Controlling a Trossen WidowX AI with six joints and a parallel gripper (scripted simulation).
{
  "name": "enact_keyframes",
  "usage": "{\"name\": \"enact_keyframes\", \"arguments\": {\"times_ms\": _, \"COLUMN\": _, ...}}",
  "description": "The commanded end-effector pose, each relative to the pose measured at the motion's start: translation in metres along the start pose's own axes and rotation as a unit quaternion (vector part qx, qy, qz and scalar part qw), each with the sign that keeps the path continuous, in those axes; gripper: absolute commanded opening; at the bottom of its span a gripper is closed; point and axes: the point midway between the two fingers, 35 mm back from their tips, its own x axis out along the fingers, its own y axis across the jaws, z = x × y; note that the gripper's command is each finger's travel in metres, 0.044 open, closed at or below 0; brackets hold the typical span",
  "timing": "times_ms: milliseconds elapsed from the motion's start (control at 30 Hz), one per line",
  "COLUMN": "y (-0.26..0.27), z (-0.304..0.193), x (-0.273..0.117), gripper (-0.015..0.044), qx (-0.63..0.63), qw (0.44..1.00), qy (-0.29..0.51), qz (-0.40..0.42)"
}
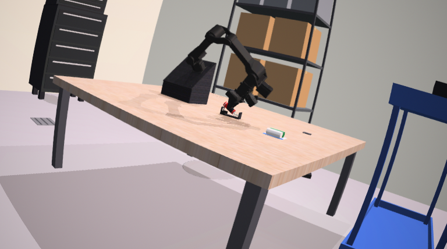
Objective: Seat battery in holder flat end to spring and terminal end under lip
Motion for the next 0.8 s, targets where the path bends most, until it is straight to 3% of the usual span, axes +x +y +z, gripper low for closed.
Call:
{"name": "enact_keyframes", "arguments": {"times_ms": 0, "y": 0.0, "z": 0.002, "x": 0.002, "gripper": 0.0084, "qx": 0.004, "qw": 1.0, "qy": 0.011, "qz": 0.002}}
{"name": "enact_keyframes", "arguments": {"times_ms": 767, "y": -0.001, "z": 0.012, "x": 0.001, "gripper": 0.0084, "qx": 0.005, "qw": 1.0, "qy": 0.025, "qz": 0.001}}
